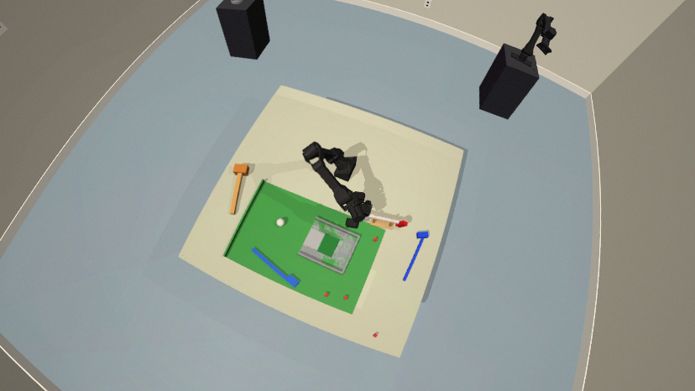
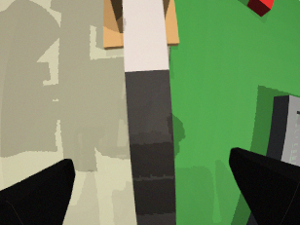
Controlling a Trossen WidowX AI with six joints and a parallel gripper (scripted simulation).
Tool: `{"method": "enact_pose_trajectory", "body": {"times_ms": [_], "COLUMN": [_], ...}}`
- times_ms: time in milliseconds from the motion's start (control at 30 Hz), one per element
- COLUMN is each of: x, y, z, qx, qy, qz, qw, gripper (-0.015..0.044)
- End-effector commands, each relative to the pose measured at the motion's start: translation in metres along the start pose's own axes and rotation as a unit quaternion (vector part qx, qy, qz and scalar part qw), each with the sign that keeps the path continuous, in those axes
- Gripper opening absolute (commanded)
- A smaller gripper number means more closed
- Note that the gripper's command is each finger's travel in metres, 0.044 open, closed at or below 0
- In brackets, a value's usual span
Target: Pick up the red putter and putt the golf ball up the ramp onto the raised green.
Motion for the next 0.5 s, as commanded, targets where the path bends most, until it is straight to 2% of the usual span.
{"method": "enact_pose_trajectory", "body": {"times_ms": [0,400,467], "x": [-0.0001,-0.0001,-0.0001], "y": [0.0005,0.0005,0.0005], "z": [-0.0002,-0.0002,-0.0002], "qx": [0.000,0.000,0.000], "qy": [0.000,0.000,0.000], "qz": [0.000,0.000,0.000], "qw": [1.000,1.000,1.000], "gripper": [0.0361,0.0046,0.0033]}}
Point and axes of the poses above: the point midway between the two fingers, 35 mm back from their tips, its own y axis back along the fingers, its own z axis across the jaws, x = y × z, the point moved 4 cm from there along y, back along the fingers, and after that the axes turned 15 degrees about -y, right-handed, at the moved point
